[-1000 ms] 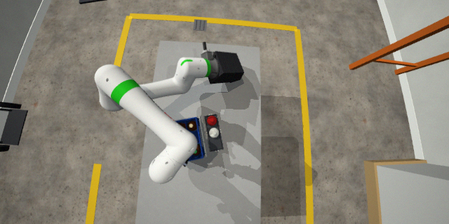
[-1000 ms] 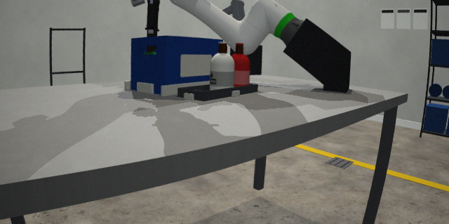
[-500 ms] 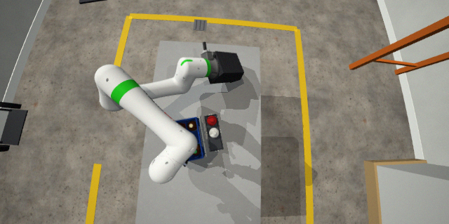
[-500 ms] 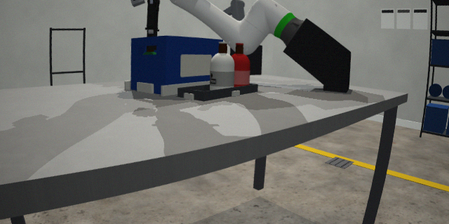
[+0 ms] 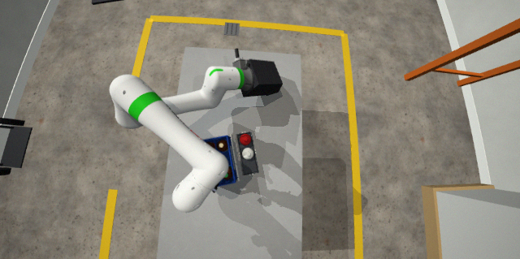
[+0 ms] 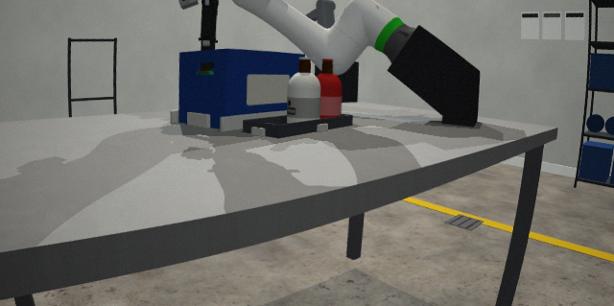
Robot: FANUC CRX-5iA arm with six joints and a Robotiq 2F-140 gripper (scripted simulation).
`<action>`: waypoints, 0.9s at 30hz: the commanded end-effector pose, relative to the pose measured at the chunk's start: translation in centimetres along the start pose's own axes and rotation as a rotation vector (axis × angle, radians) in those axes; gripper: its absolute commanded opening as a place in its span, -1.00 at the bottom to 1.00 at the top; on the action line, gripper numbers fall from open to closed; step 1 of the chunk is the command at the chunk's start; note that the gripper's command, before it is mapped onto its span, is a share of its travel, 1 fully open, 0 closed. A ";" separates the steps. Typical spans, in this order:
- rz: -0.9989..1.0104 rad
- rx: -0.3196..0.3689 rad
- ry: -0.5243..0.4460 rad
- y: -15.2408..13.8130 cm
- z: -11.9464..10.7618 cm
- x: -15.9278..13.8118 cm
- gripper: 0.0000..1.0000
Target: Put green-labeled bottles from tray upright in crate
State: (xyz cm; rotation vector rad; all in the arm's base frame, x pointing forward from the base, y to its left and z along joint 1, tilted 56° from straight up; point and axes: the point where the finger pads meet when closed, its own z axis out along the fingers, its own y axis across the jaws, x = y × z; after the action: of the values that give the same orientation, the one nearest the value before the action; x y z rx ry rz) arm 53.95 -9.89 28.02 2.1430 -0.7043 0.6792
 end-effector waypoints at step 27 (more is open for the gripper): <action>0.000 0.001 0.001 0.0 -1.0 0.0 -0.12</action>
State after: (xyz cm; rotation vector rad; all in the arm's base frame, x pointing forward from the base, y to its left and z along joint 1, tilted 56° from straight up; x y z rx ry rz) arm 53.83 -9.47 28.32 2.1429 -0.7043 0.6790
